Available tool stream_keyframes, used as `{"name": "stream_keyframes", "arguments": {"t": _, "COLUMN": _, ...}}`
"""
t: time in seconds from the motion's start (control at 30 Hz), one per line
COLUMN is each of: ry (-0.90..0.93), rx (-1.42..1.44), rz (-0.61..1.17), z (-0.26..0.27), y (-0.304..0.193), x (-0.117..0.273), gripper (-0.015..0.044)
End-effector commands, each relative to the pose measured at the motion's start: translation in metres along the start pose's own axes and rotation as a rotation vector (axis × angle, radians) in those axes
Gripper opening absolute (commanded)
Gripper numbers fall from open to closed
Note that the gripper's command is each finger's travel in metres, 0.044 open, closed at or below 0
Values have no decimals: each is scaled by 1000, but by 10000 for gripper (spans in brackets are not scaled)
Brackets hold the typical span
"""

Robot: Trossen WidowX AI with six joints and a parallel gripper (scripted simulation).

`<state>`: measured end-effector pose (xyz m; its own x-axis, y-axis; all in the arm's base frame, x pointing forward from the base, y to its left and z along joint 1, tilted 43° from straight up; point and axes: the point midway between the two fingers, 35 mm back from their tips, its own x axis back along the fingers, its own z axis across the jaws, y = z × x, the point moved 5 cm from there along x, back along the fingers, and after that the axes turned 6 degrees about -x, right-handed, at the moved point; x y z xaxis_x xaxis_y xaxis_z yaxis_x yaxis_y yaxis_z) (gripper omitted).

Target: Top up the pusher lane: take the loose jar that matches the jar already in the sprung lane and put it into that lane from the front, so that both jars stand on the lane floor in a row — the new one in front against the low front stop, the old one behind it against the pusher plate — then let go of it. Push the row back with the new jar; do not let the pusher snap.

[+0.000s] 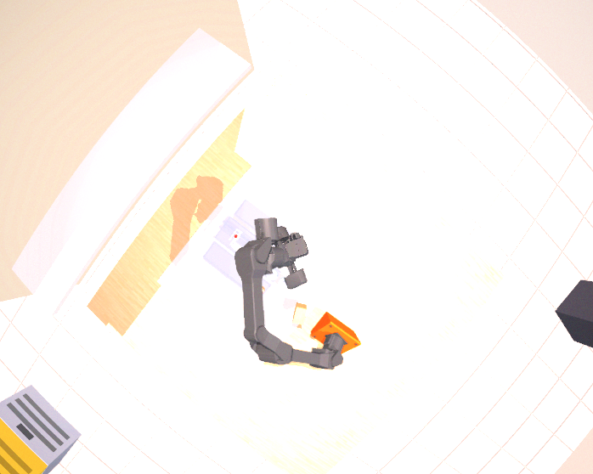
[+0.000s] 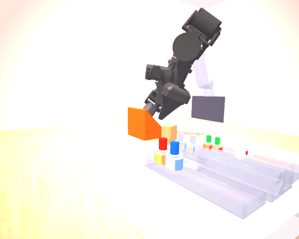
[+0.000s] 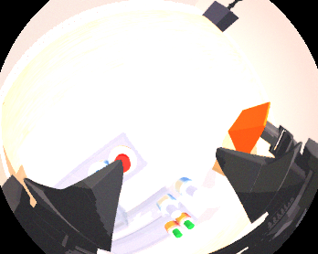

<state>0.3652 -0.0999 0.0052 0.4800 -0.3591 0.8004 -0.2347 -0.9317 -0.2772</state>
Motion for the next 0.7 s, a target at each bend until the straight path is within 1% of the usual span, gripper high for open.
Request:
{"name": "stream_keyframes", "arguments": {"t": 0.0, "ry": 2, "rx": 16, "rz": 3, "z": -1, "y": -1, "x": 0, "gripper": 426}}
{"name": "stream_keyframes", "arguments": {"t": 0.03, "ry": 9, "rx": 64, "rz": 12, "z": -3, "y": -2, "x": 0, "gripper": 440}}
{"name": "stream_keyframes", "arguments": {"t": 0.2, "ry": 93, "rx": 535, "rz": 83, "z": -23, "y": -18, "x": -2, "gripper": 440}}
{"name": "stream_keyframes", "arguments": {"t": 0.37, "ry": 216, "rx": 1027, "rz": 116, "z": -46, "y": -34, "x": -7, "gripper": 440}}
{"name": "stream_keyframes", "arguments": {"t": 0.5, "ry": 335, "rx": 1420, "rz": 106, "z": -66, "y": -46, "x": -13, "gripper": 440}}
{"name": "stream_keyframes", "arguments": {"t": 0.67, "ry": 498, "rx": 1885, "rz": 42, "z": -88, "y": -61, "x": -23, "gripper": 440}}
